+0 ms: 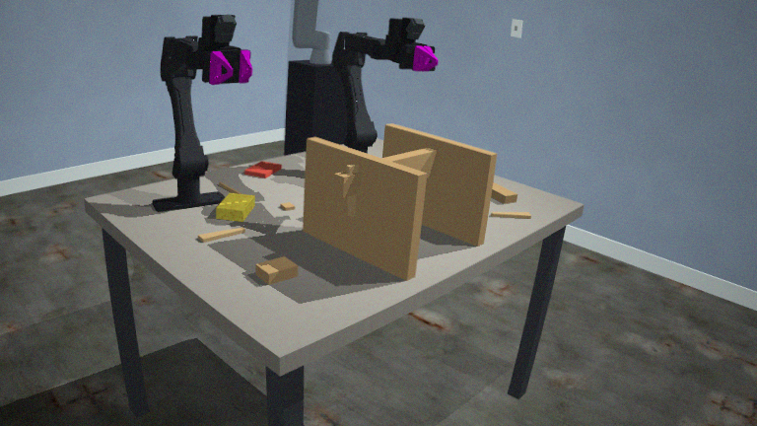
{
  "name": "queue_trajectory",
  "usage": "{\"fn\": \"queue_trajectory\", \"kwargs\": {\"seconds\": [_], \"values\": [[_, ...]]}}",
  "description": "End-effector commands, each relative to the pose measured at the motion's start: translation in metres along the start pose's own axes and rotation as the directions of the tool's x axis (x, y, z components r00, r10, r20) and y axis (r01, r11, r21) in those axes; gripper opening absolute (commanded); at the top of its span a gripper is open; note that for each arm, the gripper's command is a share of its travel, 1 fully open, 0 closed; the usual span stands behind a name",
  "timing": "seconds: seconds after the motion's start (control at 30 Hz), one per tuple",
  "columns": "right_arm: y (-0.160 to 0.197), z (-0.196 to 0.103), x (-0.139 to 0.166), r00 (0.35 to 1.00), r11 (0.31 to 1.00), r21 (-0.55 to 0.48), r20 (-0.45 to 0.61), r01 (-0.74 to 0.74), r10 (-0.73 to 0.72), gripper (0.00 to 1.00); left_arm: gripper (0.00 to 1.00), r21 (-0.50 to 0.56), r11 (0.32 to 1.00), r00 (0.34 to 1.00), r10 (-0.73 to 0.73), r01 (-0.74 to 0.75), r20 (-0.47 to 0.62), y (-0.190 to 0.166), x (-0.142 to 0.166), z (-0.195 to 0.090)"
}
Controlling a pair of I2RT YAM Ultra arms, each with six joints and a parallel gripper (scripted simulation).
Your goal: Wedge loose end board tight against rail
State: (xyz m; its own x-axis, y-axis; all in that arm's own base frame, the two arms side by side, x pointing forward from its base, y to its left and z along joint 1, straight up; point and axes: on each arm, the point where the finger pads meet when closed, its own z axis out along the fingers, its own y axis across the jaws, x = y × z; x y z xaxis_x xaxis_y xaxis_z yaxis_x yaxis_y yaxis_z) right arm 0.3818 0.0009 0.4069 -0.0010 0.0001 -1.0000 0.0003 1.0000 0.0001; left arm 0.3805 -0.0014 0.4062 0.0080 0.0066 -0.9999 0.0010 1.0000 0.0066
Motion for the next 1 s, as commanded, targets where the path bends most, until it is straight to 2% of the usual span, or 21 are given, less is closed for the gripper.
{"fn": "queue_trajectory", "kwargs": {"seconds": [0.0, 0.2, 0.27, 0.5, 0.53, 0.97], "values": [[0.004, -0.008, -0.015, 0.999, 1.0, -0.013, 0.043, 0.005, -0.004, 0.41, 0.0, 0.005, 1.0, 1.0, 0.006, -0.006, 0.015, -0.002, -0.009, -0.005], [0.005, -0.008, -0.015, 0.999, 1.0, -0.015, 0.042, 0.005, -0.004, 0.41, 0.0, 0.009, 1.0, 1.0, 0.007, -0.007, -0.024, -0.003, 0.009, -0.002], [0.005, -0.008, -0.014, 0.999, 1.0, -0.015, 0.042, 0.005, -0.004, 0.41, 0.0, 0.01, 1.0, 1.0, 0.007, -0.007, -0.005, -0.003, 0.0, -0.002], [0.005, -0.008, -0.014, 0.999, 1.0, -0.016, 0.041, 0.005, -0.004, 0.41, 0.0, 0.007, 1.0, 1.0, 0.004, -0.004, -0.005, -0.002, 0.001, -0.001], [0.005, -0.008, -0.014, 0.999, 1.0, -0.017, 0.041, 0.005, -0.004, 0.41, 0.0, 0.014, 1.0, 1.0, 0.007, -0.007, -0.022, -0.004, 0.009, 0.0], [0.002, -0.008, -0.014, 0.999, 1.0, -0.007, 0.04, 0.005, -0.004, 0.41, 0.0, 0.014, 1.0, 1.0, 0.007, -0.007, -0.007, -0.004, 0.004, 0.0]]}}
